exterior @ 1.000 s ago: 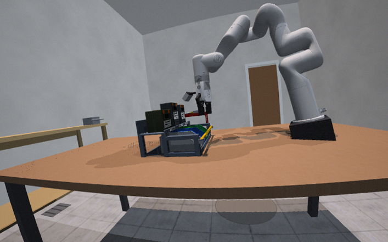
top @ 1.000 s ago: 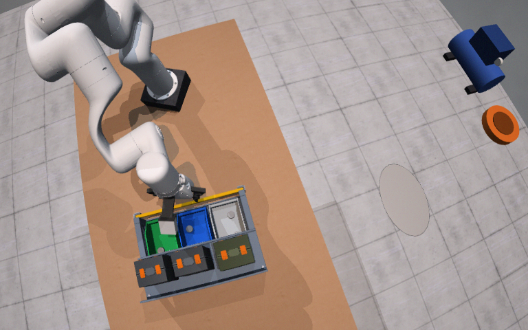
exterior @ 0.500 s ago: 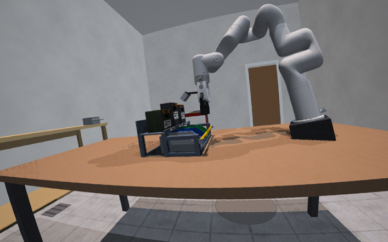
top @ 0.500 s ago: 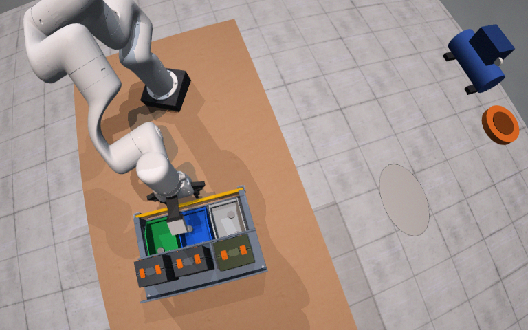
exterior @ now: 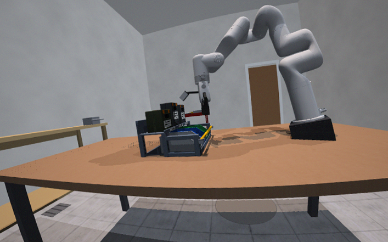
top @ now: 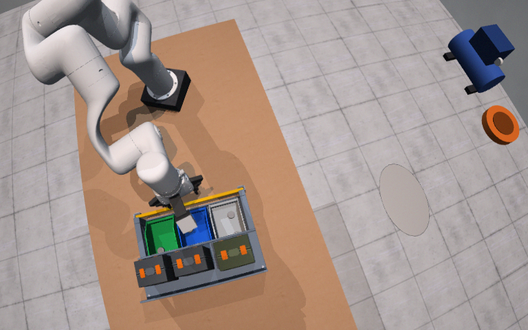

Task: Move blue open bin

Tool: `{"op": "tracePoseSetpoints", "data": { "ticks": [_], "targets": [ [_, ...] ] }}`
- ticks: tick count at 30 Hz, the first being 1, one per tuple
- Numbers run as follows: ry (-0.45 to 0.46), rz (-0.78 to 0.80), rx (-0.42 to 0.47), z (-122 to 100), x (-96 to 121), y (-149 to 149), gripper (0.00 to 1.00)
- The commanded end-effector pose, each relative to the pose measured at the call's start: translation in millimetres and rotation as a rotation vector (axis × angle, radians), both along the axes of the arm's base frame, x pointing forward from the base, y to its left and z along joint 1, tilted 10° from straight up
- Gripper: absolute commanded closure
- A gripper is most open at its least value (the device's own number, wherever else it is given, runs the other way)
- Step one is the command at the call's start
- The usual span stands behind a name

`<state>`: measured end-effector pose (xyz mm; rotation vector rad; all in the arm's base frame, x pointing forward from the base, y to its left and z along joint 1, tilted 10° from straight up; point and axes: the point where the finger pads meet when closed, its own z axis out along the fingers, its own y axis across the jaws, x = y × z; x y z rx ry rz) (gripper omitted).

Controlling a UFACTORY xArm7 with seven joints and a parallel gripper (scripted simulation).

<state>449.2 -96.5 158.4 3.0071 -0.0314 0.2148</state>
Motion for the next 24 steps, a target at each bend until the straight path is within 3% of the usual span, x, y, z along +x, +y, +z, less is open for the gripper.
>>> {"op": "tracePoseSetpoints", "data": {
  "ticks": [1, 3, 8, 20, 24],
  "targets": [
    [0.003, 0.016, 0.002, 1.2, 1.2, 0.1, 0.0],
    [0.003, 0.016, 0.002, 1.2, 1.2, 0.1, 0.0],
    [0.033, 0.266, -0.035, 1.2, 1.2, 0.2, 0.0],
    [0.033, 0.266, -0.035, 1.2, 1.2, 0.2, 0.0],
    [0.058, 0.465, -0.064, 1.2, 1.2, 0.2, 0.0]
  ]
}}
